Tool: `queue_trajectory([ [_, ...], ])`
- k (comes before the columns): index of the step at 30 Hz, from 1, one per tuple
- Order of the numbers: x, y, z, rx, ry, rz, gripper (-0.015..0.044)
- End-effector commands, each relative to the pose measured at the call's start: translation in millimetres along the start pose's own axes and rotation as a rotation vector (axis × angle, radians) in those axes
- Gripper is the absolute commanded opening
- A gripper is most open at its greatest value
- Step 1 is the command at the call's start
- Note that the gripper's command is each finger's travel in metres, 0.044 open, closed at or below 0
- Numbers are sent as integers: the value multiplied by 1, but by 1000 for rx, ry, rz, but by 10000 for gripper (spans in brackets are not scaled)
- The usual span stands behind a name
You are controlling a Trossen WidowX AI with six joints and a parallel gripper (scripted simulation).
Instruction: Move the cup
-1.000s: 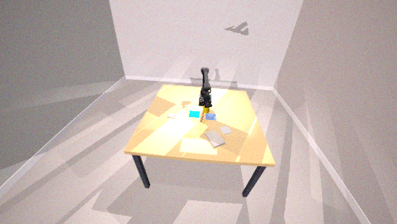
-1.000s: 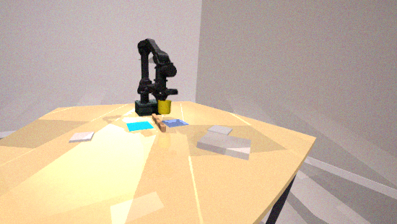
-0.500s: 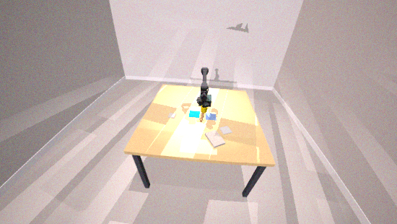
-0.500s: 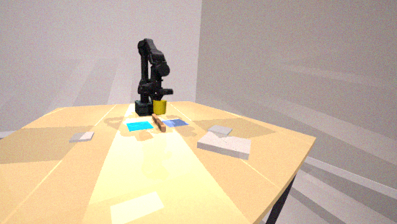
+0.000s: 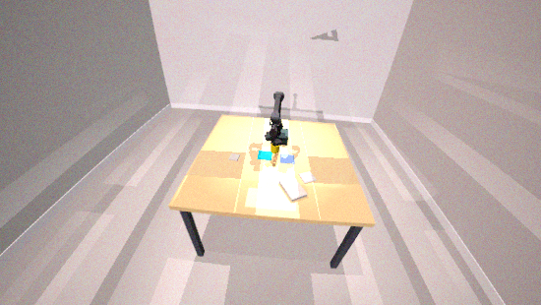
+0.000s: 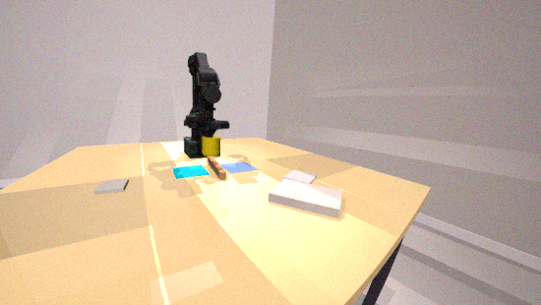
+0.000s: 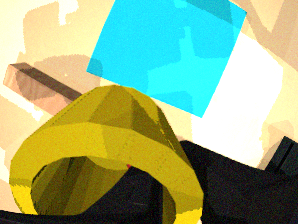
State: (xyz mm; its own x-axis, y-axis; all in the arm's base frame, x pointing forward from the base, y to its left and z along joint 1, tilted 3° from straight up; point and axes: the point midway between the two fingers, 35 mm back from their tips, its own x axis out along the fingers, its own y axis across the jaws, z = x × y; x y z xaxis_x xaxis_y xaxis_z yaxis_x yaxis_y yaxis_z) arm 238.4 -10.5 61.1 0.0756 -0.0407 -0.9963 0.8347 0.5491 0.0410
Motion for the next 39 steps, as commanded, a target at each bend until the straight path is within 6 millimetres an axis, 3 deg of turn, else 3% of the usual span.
queue_trajectory([
  [1,0,-4,4,-5,6,0,0],
  [39,0,-44,53,-5,1,-4,0],
])
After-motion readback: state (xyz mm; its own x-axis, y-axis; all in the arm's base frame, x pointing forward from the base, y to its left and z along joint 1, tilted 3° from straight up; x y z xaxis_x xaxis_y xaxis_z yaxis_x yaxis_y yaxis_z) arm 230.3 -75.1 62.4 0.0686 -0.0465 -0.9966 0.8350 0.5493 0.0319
